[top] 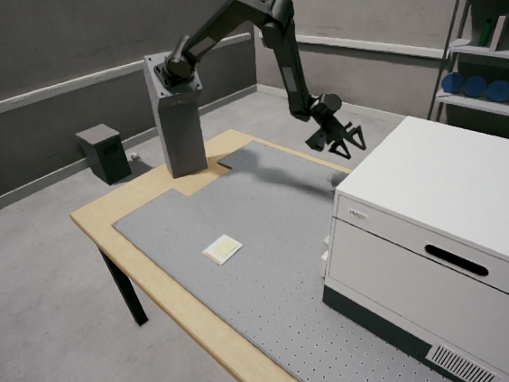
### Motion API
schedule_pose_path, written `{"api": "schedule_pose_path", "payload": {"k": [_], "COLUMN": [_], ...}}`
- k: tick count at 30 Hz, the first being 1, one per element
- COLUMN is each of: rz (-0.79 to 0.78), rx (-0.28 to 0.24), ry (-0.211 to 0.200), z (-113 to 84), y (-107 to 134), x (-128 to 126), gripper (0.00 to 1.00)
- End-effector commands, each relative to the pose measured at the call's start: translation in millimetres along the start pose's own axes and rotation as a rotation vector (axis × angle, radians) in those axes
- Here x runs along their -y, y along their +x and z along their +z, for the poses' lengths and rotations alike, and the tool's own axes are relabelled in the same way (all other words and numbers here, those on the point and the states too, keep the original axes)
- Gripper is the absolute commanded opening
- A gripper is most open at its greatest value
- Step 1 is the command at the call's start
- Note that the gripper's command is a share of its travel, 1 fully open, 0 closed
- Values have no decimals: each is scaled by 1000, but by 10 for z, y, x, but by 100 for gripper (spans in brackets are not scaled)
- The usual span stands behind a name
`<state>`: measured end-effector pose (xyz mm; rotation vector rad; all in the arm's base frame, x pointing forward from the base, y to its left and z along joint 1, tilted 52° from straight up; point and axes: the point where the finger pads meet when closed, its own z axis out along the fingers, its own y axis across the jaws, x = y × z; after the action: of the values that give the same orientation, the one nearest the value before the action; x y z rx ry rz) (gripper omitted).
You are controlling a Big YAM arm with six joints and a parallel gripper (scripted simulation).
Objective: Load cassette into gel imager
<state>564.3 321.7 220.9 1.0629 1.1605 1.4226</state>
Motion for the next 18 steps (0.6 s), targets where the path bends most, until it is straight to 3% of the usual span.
{"api": "schedule_pose_path", "payload": {"k": [1,4,6,18], "rz": [-149,-242,-242,-607], "rx": [20,24,24,18], "ry": [21,59,59,222], "z": [9,-23,-23,-224], "y": [-185,-328,-328,-873], "x": [-135,-121,-121,-40], "gripper": [100,100,100,100]}}
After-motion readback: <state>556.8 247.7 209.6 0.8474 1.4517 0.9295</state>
